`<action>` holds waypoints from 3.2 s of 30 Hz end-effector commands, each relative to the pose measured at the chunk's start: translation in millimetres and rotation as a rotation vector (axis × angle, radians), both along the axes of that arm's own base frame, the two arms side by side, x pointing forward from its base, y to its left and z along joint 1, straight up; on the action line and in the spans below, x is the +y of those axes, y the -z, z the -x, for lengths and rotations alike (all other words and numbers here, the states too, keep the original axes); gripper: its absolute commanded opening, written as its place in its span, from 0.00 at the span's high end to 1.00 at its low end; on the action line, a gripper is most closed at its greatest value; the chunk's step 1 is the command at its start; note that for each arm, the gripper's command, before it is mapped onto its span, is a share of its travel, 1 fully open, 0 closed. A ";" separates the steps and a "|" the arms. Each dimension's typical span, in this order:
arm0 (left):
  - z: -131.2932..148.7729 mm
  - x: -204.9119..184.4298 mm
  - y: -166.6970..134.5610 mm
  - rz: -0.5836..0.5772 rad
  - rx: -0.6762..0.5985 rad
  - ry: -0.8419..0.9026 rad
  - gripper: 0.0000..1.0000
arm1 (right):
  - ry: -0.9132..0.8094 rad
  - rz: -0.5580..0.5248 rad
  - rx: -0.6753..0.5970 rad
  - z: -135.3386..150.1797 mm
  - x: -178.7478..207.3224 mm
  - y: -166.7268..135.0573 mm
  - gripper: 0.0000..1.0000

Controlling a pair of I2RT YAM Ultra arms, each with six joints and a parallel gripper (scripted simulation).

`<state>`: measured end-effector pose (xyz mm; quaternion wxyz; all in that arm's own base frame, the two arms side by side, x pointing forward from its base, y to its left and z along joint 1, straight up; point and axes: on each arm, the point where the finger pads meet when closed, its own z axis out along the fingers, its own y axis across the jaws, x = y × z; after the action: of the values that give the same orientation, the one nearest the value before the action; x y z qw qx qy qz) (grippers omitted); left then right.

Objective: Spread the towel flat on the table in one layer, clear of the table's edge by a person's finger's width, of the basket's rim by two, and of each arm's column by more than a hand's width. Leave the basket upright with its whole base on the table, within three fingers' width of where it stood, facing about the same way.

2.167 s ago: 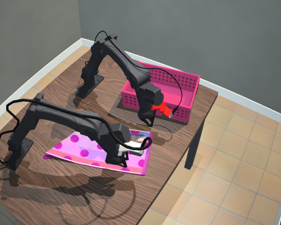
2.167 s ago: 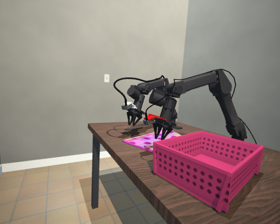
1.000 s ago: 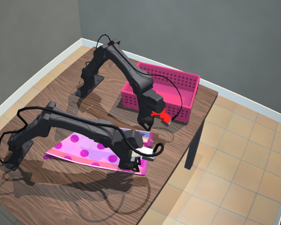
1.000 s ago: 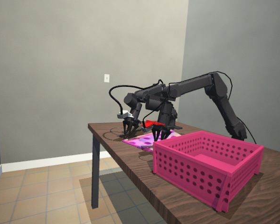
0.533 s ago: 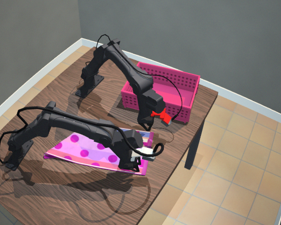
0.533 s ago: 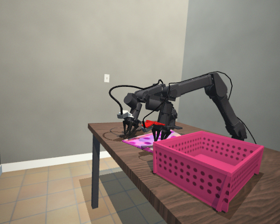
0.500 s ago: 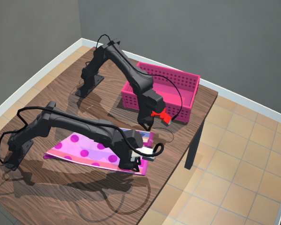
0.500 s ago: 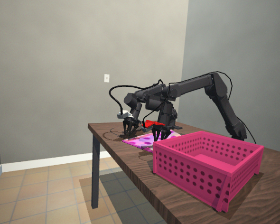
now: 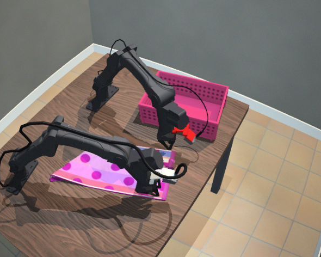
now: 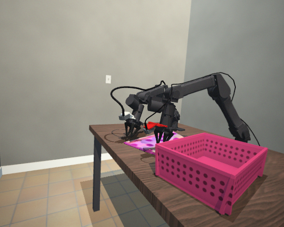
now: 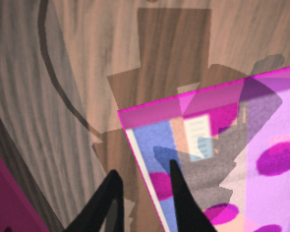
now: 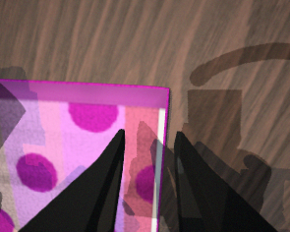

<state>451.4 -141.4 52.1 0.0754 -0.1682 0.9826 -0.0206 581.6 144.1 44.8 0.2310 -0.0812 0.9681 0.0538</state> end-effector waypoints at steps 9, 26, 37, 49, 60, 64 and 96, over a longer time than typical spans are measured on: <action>3.1 -3.3 -6.8 0.012 -0.020 -0.004 0.66 | 0.003 -0.007 -0.054 -11.8 9.9 -12.3 0.66; -0.4 1.6 41.6 0.005 -0.006 -0.004 0.66 | 0.001 -0.006 -0.055 -12.2 6.9 26.7 0.66; -7.8 -11.1 41.2 0.010 -0.028 0.000 0.66 | 0.004 -0.010 -0.068 -5.9 11.1 25.4 0.66; -7.4 -12.7 42.4 0.007 -0.025 0.000 0.81 | -0.005 -0.007 -0.010 3.7 11.3 47.0 0.76; -5.9 -16.5 42.2 -0.003 -0.005 -0.001 0.99 | 0.006 -0.014 -0.088 1.2 18.2 25.6 1.00; -6.0 -13.7 44.1 -0.002 -0.003 -0.005 1.00 | 0.000 -0.013 -0.051 8.9 18.6 34.3 1.00; 4.3 1.6 10.1 -0.042 0.018 -0.002 1.00 | 0.006 0.025 -0.092 1.9 -0.4 -10.9 1.00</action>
<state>449.2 -146.9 41.4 0.0712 -0.1685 0.9830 -0.0122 568.3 145.4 21.9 0.2427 -0.0842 0.9656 0.0403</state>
